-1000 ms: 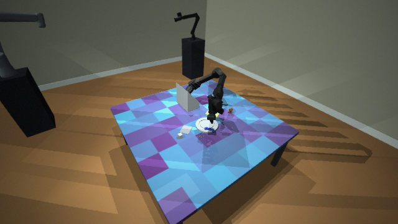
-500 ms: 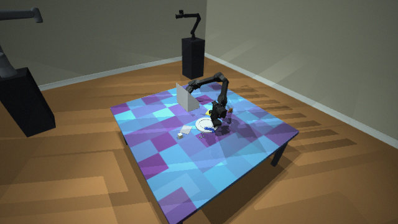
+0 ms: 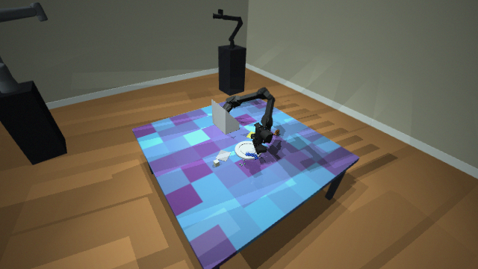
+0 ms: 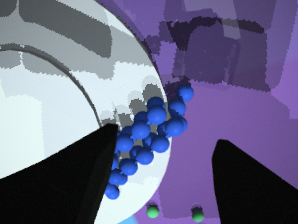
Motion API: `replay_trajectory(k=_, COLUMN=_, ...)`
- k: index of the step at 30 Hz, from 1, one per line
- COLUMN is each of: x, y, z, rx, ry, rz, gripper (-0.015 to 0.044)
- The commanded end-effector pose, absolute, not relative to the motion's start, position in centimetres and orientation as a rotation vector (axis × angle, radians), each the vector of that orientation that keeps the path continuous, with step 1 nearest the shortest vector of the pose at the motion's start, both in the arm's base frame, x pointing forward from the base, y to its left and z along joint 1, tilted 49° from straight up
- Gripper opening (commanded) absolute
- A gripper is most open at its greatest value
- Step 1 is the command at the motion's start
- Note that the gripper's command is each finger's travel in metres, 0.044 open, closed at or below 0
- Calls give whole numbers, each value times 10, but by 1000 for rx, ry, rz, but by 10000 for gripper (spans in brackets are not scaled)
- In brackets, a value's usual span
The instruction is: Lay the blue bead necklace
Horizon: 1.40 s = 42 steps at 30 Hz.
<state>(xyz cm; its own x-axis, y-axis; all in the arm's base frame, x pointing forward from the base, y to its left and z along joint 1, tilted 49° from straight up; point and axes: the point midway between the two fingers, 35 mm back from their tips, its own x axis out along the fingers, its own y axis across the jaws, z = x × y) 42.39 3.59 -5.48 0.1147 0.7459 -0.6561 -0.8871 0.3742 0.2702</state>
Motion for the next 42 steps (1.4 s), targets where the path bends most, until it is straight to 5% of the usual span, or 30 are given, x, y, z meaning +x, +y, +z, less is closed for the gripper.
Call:
replay_trajectory(k=1, x=423, y=43, z=-60, rx=-201, ry=821, rz=1214, gripper=200)
replay_trajectory(k=22, x=424, y=61, z=-74, rx=-193, ry=824, rz=1220, gripper=200)
replay_trajectory(k=29, x=424, y=59, z=-73, rx=-202, ry=823, rz=1219, gripper=16)
replay_trajectory(k=42, x=424, y=59, z=-73, rx=-202, ry=823, rz=1219, gripper=0)
